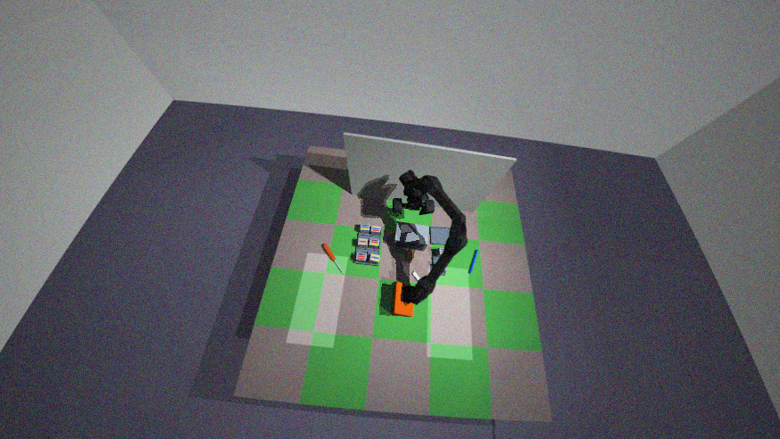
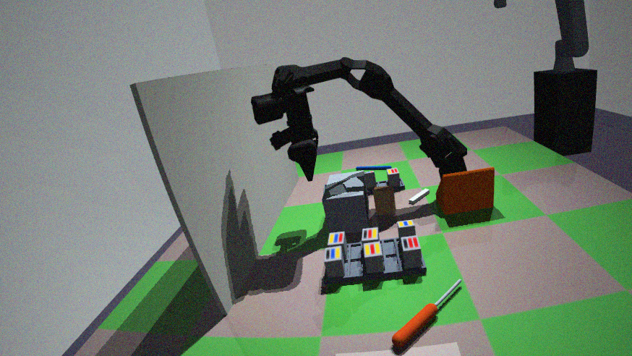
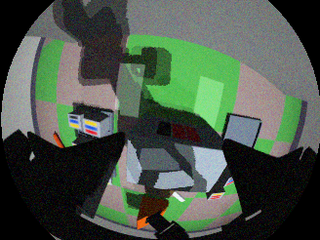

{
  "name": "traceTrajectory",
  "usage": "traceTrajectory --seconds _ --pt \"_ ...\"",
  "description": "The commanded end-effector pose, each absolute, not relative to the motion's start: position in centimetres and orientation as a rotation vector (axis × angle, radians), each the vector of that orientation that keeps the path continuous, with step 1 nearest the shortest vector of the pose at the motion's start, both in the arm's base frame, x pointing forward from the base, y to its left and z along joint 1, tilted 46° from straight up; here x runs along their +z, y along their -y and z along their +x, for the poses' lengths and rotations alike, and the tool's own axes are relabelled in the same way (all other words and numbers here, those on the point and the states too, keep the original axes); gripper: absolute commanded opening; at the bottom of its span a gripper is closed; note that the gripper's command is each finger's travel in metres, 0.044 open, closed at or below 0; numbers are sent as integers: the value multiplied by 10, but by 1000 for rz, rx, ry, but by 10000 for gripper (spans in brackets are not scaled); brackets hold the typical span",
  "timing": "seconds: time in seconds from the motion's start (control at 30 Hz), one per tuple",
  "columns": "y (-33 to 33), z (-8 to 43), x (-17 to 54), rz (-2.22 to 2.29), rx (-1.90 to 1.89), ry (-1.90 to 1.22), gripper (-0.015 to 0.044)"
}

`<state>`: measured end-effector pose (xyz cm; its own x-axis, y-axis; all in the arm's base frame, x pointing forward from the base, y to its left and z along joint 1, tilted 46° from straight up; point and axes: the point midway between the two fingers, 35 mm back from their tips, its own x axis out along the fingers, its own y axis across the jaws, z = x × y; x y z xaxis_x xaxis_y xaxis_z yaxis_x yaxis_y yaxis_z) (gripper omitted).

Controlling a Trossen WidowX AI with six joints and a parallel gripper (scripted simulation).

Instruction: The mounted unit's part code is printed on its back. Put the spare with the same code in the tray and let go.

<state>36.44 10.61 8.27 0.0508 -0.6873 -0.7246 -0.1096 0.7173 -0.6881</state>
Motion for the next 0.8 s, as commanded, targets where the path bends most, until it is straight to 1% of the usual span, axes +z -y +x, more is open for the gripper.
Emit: traceTrajectory --seconds 0.0,0.27,0.53,0.77 --pt "-154 331 44 -912 -259 -1572 440" --pt "-218 248 -19 -1331 218 -1680 440" --pt "-243 151 -71 -1750 703 -1712 440" --pt "-243 146 -74 -1771 727 -1711 440"
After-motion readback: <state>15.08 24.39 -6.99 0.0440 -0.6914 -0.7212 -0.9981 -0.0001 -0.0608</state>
